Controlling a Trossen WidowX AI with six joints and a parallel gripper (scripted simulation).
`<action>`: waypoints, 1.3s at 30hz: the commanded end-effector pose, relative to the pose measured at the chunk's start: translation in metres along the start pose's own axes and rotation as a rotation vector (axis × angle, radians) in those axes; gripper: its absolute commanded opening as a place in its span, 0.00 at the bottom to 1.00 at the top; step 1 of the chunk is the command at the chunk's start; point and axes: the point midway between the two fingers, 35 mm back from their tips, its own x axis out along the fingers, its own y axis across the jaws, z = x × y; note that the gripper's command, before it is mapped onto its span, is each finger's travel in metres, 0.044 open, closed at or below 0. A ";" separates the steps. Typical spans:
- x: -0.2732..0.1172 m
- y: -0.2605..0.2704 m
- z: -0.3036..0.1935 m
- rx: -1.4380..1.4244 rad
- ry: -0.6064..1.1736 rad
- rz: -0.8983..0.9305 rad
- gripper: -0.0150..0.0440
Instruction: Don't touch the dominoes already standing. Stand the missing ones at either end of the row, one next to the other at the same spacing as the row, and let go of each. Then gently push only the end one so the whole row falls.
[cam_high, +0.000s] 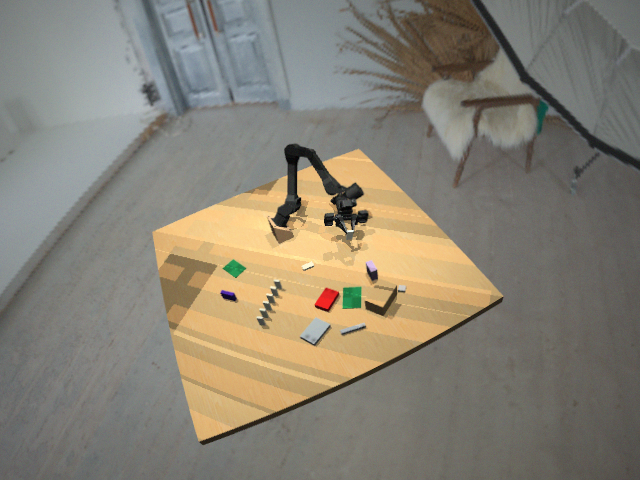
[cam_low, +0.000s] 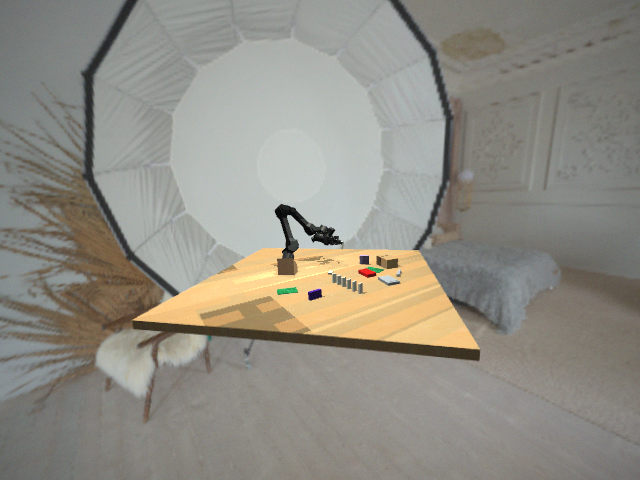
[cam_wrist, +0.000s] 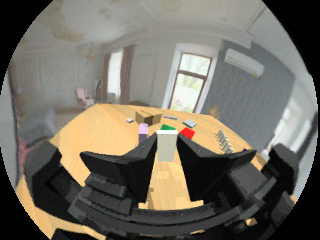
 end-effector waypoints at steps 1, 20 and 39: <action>-0.008 -0.004 0.001 0.064 -0.058 0.009 0.44; -0.023 -0.011 0.005 0.185 -0.150 0.030 0.44; -0.012 0.000 -0.030 0.186 -0.144 0.027 0.44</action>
